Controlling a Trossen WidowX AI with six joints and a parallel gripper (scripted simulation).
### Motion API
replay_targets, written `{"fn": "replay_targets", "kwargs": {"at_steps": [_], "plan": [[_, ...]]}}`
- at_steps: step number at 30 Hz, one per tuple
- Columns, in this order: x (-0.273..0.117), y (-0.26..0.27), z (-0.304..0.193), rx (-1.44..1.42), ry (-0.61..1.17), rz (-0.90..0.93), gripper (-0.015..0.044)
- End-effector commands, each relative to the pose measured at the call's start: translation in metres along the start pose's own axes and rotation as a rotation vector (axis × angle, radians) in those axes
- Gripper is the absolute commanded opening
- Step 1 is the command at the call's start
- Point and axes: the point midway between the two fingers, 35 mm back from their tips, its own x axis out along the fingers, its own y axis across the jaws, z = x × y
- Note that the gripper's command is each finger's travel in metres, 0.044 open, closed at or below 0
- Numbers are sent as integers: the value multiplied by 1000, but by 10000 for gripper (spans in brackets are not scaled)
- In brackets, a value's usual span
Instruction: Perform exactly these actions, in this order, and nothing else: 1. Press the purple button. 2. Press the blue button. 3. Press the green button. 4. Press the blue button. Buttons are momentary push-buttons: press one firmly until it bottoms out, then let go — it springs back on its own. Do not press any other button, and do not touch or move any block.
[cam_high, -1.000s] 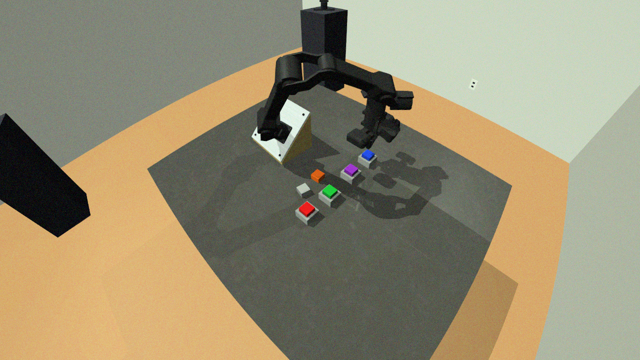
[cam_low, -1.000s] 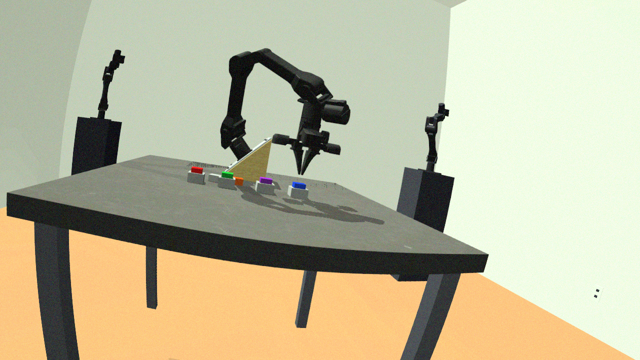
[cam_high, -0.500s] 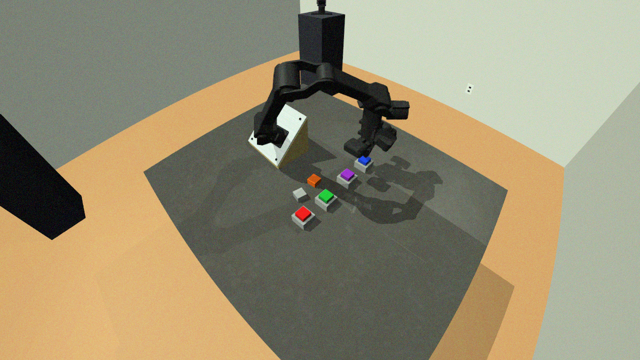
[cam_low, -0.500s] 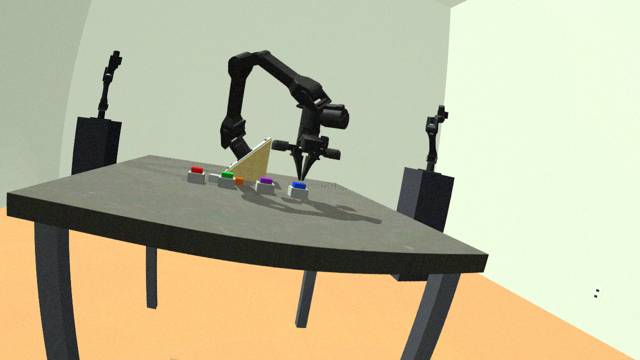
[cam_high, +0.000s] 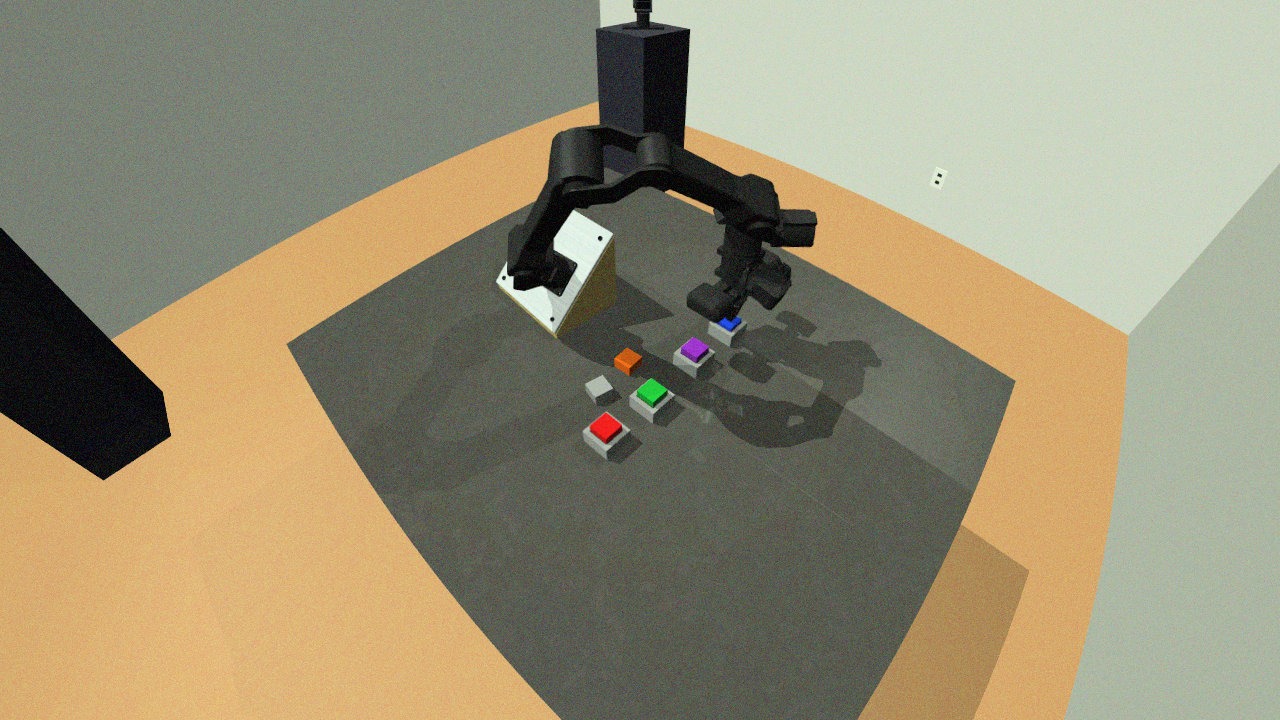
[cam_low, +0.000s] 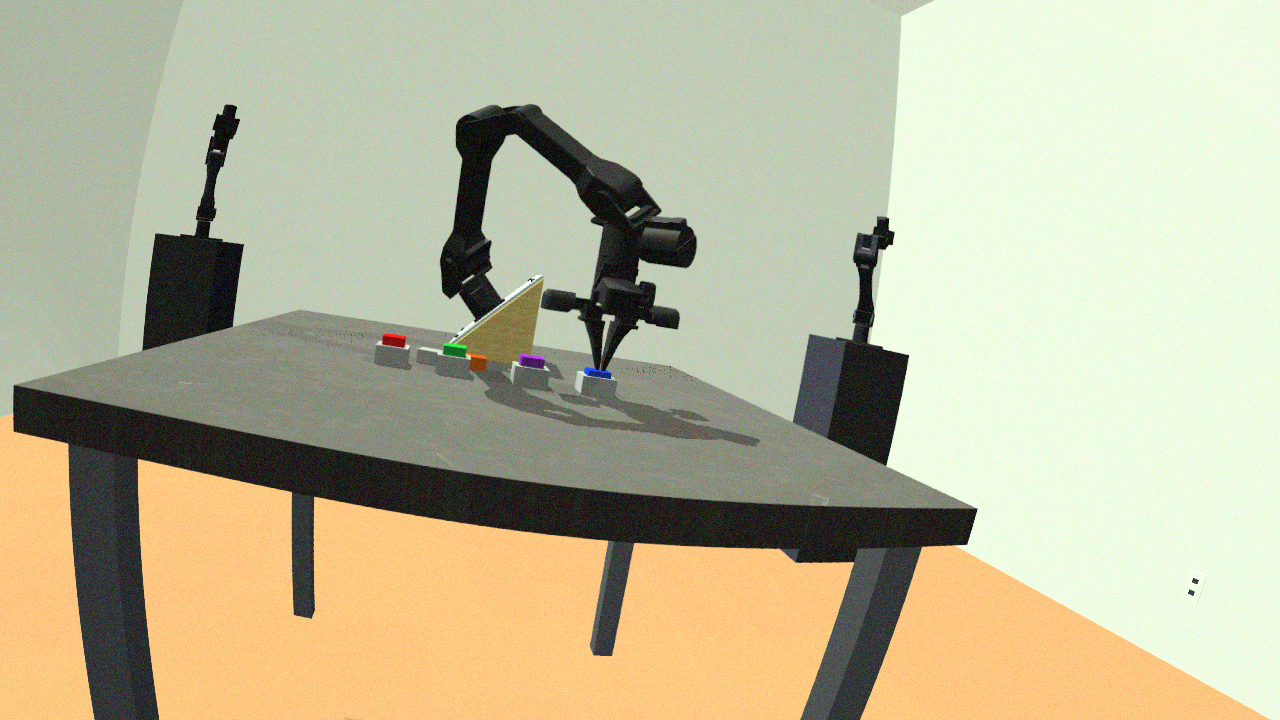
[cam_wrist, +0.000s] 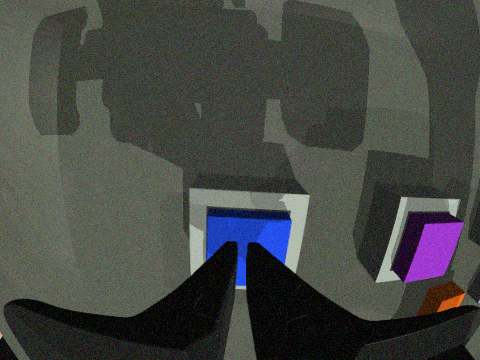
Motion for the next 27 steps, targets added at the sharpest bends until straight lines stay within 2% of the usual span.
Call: {"fn": "replay_targets", "kwargs": {"at_steps": [1,12,16,19,21,27], "plan": [[2,-2,-1,-5,3,-7,20],[2,-2,-1,-5,3,-7,20],[-29,-1,-1,-5,3,-6,20],[-31,-1,-1,-5,4,-6,20],[-38,5,-2,-5,3,-4,72],[-92,48,-22,-7,4,-1,230]]}}
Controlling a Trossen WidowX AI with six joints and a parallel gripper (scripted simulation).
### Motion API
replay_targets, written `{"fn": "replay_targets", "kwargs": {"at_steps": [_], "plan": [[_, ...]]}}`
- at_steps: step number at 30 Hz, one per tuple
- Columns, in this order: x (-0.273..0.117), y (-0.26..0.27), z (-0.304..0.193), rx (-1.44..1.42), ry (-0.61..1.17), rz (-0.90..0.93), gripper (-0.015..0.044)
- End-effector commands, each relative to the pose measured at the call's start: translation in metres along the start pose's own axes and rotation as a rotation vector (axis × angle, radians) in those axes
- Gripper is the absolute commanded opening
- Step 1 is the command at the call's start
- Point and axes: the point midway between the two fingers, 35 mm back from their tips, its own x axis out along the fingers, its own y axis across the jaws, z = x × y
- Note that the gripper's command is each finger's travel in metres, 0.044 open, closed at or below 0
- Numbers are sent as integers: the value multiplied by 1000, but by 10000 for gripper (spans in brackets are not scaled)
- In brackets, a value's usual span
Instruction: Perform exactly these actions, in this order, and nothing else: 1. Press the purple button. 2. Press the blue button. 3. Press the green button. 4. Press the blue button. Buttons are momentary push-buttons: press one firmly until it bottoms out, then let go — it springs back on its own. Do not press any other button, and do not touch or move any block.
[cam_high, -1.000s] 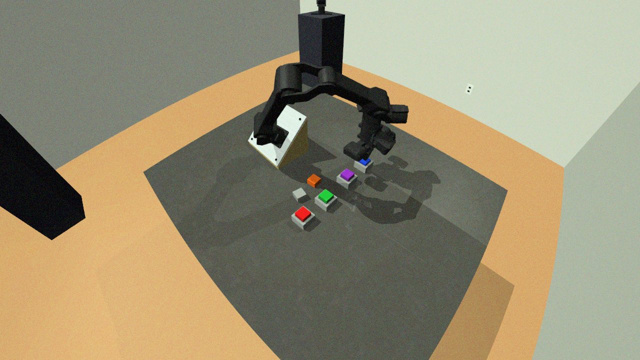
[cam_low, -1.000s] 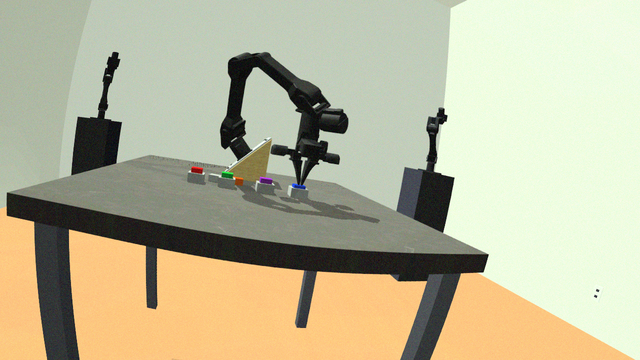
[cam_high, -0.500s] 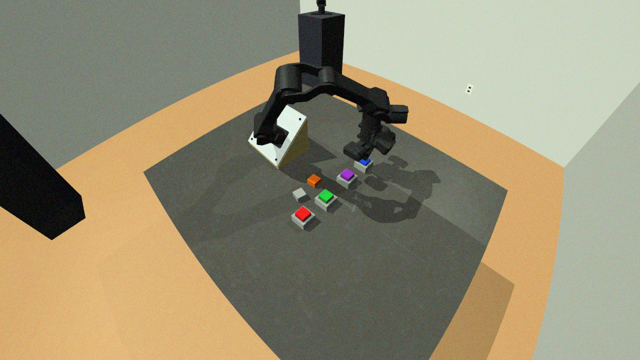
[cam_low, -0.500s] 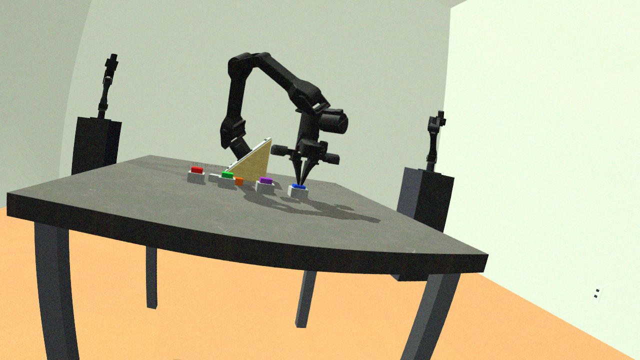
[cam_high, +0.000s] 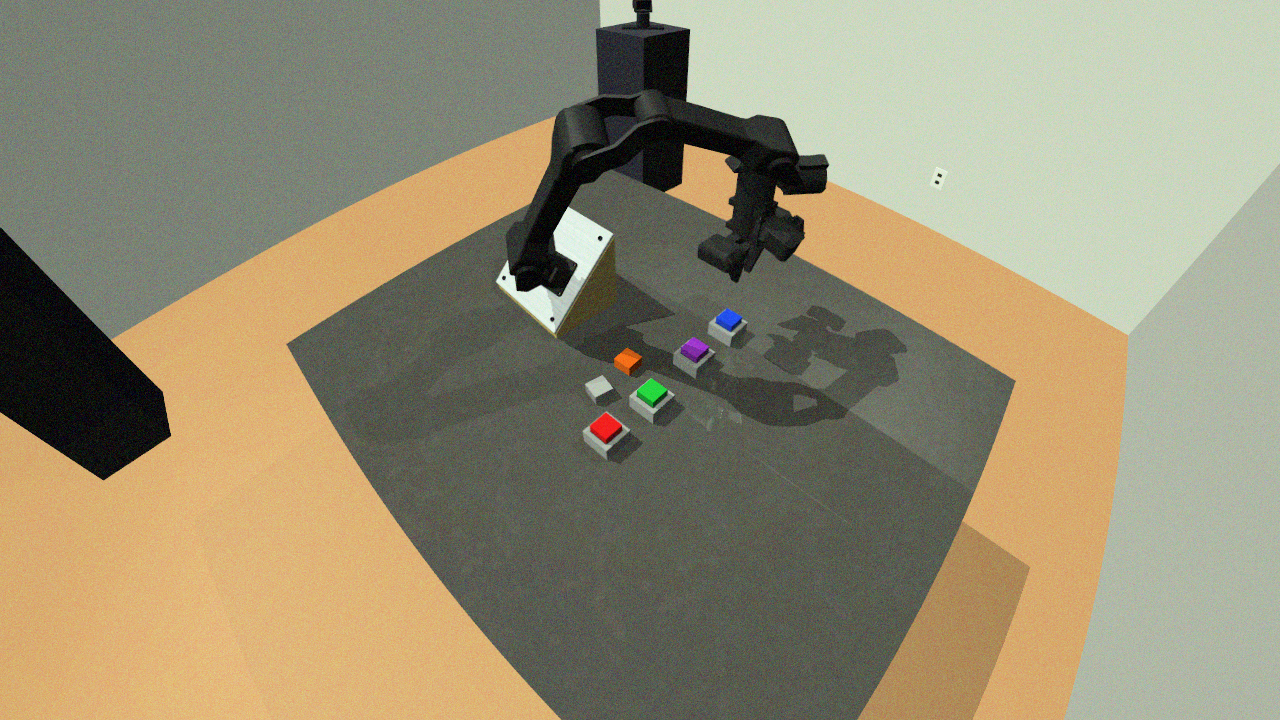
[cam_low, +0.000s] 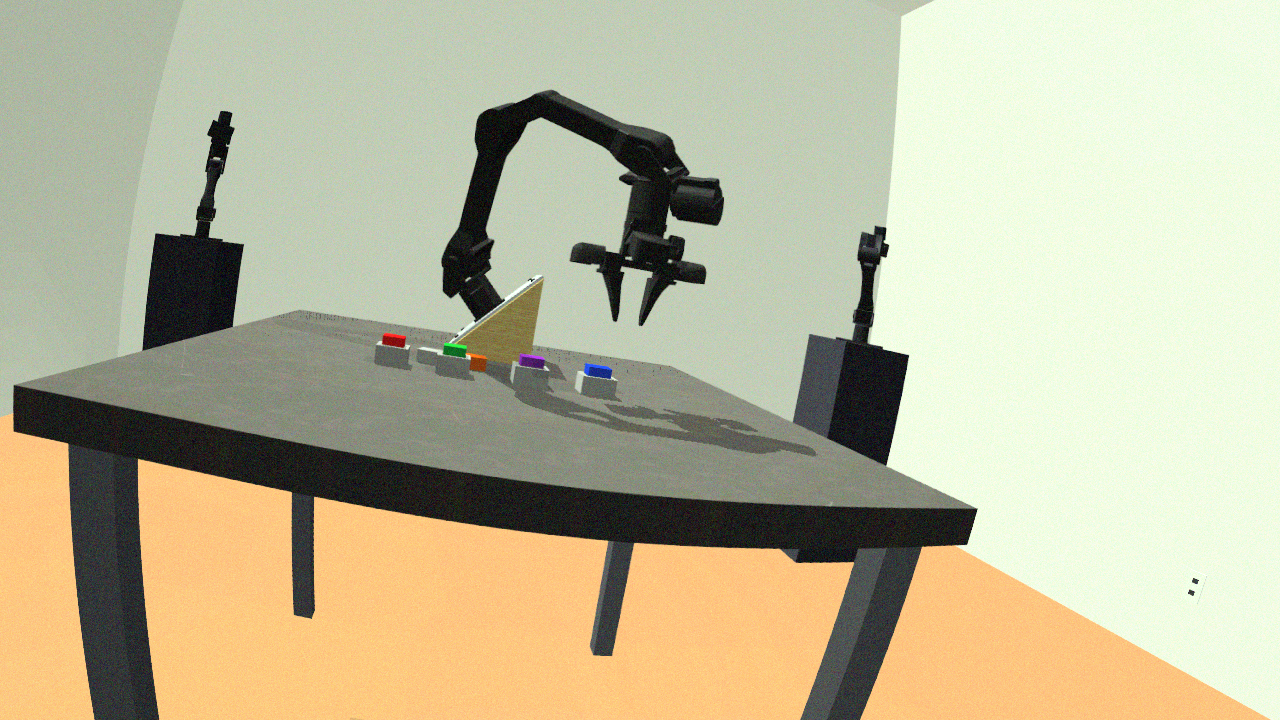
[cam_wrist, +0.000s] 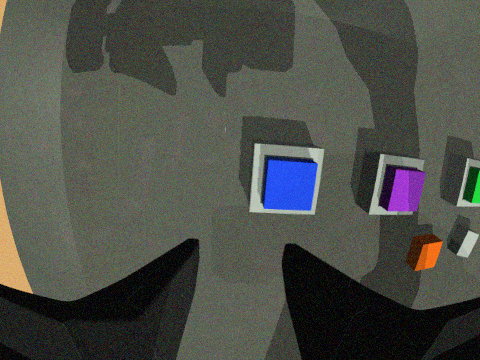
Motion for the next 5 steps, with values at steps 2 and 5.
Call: {"fn": "replay_targets", "kwargs": {"at_steps": [2,5], "plan": [[-23,18,-12,-5,-1,0,283],[-23,18,-12,-5,-1,0,335]]}}
